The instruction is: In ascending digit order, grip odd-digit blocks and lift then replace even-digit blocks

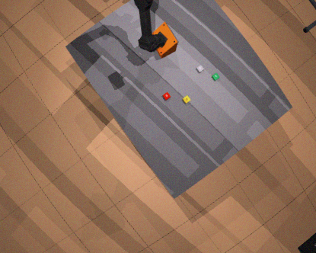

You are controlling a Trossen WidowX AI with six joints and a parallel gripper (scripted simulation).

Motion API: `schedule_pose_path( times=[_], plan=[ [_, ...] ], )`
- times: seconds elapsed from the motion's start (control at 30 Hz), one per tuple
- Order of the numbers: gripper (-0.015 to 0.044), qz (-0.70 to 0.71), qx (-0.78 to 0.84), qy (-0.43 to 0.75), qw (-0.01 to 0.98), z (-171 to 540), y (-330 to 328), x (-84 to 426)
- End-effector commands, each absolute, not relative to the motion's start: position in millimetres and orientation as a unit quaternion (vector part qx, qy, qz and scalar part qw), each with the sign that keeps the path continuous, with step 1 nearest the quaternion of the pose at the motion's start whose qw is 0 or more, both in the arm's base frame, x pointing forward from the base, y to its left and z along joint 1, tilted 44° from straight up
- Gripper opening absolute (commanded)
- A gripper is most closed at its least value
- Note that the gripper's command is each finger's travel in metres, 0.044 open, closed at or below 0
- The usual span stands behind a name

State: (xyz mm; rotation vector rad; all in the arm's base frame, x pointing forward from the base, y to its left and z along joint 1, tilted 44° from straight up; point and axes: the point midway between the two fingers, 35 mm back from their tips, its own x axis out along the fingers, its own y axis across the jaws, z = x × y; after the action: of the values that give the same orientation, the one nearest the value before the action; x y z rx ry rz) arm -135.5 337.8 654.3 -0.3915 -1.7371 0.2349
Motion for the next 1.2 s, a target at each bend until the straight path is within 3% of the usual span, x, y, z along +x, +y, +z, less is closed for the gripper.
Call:
schedule_pose_path(
  times=[0.0, 0.6, 1.17],
  plan=[
    [0.0400, 0.041, -0.104, -0.757, 0.644, 684.1, 267.6, -130.3],
    [0.0400, -0.185, 0.114, -0.652, 0.726, 711.9, 15.3, -44.0],
    [0.0400, -0.377, 0.242, -0.390, 0.804, 613.2, -162.0, 107.8]
  ],
)
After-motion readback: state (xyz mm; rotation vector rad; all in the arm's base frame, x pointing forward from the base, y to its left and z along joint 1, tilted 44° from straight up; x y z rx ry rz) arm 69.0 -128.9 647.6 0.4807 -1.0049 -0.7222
